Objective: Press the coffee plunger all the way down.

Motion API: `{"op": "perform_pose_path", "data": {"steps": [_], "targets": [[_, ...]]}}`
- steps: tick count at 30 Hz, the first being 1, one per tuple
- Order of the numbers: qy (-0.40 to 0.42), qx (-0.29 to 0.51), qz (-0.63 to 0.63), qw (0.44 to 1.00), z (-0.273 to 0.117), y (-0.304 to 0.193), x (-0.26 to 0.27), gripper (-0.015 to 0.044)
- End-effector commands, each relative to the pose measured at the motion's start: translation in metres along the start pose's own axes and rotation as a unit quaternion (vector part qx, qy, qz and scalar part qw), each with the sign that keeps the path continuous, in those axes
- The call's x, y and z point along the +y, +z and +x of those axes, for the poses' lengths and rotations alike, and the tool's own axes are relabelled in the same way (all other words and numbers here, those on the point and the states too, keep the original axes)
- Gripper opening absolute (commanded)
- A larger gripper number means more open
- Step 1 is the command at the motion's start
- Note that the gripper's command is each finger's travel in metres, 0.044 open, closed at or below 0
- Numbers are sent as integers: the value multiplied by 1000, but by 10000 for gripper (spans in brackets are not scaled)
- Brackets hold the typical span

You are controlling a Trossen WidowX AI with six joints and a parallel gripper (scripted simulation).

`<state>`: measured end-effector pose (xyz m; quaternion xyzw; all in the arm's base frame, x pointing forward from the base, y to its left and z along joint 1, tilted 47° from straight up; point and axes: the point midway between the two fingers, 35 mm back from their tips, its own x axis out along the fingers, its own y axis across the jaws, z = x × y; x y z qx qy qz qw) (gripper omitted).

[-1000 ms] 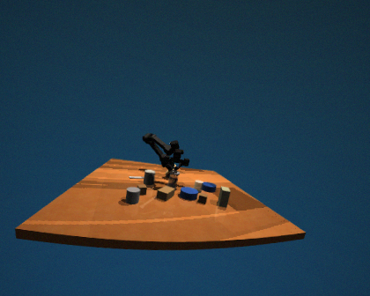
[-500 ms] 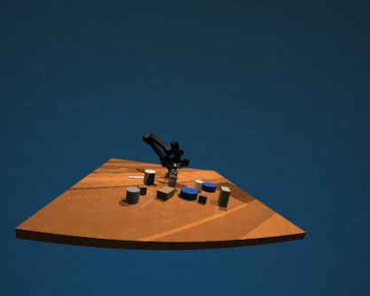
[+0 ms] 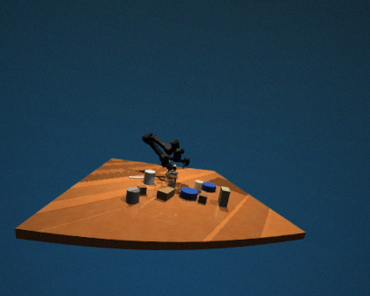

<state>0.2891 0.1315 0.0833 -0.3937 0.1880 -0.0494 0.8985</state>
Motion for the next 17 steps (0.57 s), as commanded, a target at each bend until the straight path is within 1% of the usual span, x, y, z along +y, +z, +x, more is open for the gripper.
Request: {"op": "perform_pose_path", "data": {"steps": [1,8,17], "targets": [[2,0,6,1000,-9,15,1,440],[-4,9,1,1000,-51,52,-11,440],[-4,9,1,1000,-53,53,-12,440]]}}
